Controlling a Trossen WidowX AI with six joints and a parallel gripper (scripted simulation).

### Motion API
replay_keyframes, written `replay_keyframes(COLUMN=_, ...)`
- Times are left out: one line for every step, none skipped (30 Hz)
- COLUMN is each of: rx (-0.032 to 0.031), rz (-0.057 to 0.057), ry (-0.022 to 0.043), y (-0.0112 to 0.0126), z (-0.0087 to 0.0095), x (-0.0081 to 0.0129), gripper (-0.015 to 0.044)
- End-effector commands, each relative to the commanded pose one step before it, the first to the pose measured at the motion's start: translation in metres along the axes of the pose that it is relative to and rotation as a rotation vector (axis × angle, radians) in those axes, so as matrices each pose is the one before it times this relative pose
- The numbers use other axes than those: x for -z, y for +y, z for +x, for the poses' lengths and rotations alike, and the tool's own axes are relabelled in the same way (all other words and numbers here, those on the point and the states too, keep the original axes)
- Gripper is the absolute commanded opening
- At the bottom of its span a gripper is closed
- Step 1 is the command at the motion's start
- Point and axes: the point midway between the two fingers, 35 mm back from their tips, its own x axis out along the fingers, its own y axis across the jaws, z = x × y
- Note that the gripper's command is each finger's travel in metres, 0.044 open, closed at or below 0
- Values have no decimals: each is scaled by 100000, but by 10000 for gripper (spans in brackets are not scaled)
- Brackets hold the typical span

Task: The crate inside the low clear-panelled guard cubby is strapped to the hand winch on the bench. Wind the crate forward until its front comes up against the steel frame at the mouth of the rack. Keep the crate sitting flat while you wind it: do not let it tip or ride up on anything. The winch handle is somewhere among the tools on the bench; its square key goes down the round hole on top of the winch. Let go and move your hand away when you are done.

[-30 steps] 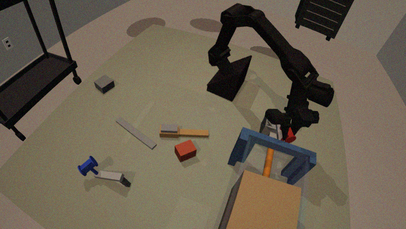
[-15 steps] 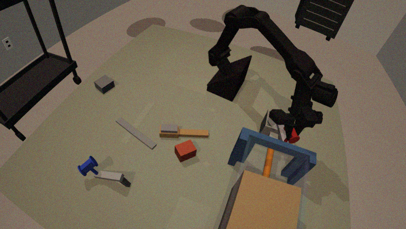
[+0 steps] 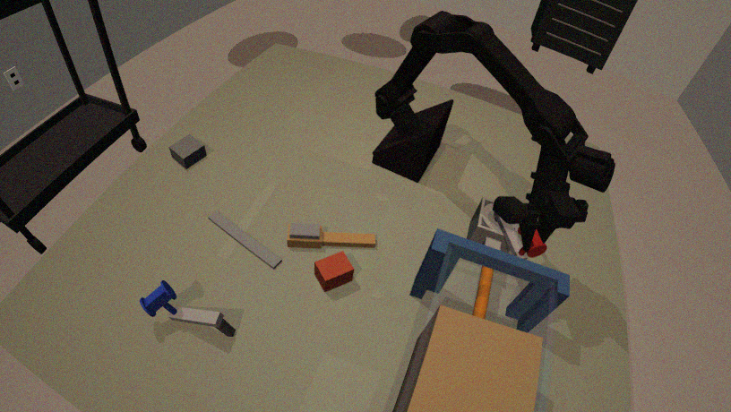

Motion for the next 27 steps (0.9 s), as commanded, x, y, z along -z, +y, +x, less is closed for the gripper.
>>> replay_keyframes(rx=-3306, rz=-478, ry=506, y=1603, z=-140, x=345, gripper=0)
replay_keyframes(rx=-9, rz=0, ry=-1, y=101, z=-13, x=23, gripper=0)
replay_keyframes(rx=-19, rz=0, ry=-1, y=200, z=-27, x=50, gripper=0)
replay_keyframes(rx=0, rz=0, ry=0, y=0, z=0, x=0, gripper=0)
replay_keyframes(rx=-10, rz=0, ry=0, y=100, z=-14, x=27, gripper=0)
replay_keyframes(rx=-10, rz=0, ry=0, y=100, z=-14, x=27, gripper=0)
replay_keyframes(rx=-19, rz=-1, ry=0, y=198, z=-30, x=57, gripper=0)
replay_keyframes(rx=0, rz=0, ry=0, y=0, z=0, x=0, gripper=0)
replay_keyframes(rx=-10, rz=-1, ry=0, y=98, z=-16, x=30, gripper=0)
replay_keyframes(rx=-10, rz=0, ry=0, y=98, z=-16, x=31, gripper=0)
replay_keyframes(rx=-19, rz=-1, ry=0, y=196, z=-34, x=65, gripper=0)
replay_keyframes(rx=0, rz=0, ry=0, y=0, z=0, x=0, gripper=0)
replay_keyframes(rx=-10, rz=-1, ry=0, y=97, z=-18, x=34, gripper=0)
replay_keyframes(rx=-10, rz=-1, ry=0, y=97, z=-18, x=34, gripper=0)
replay_keyframes(rx=-19, rz=-2, ry=1, y=193, z=-37, x=72, gripper=0)
replay_keyframes(rx=0, rz=0, ry=0, y=0, z=0, x=0, gripper=0)
replay_keyframes(rx=-10, rz=-1, ry=1, y=96, z=-19, x=38, gripper=0)
replay_keyframes(rx=-10, rz=-1, ry=1, y=95, z=-19, x=38, gripper=0)
replay_keyframes(rx=-19, rz=-2, ry=2, y=189, z=-40, x=79, gripper=0)
replay_keyframes(rx=0, rz=0, ry=0, y=0, z=0, x=0, gripper=0)
replay_keyframes(rx=-10, rz=-1, ry=1, y=94, z=-21, x=41, gripper=0)
replay_keyframes(rx=-10, rz=-1, ry=1, y=94, z=-21, x=41, gripper=0)
replay_keyframes(rx=-19, rz=-3, ry=2, y=186, z=-43, x=86, gripper=0)
replay_keyframes(rx=0, rz=0, ry=0, y=0, z=0, x=0, gripper=0)
replay_keyframes(rx=-10, rz=-1, ry=1, y=92, z=-22, x=45, gripper=0)
replay_keyframes(rx=-9, rz=-1, ry=1, y=92, z=-22, x=45, gripper=0)
replay_keyframes(rx=-19, rz=-3, ry=3, y=182, z=-46, x=93, gripper=0)
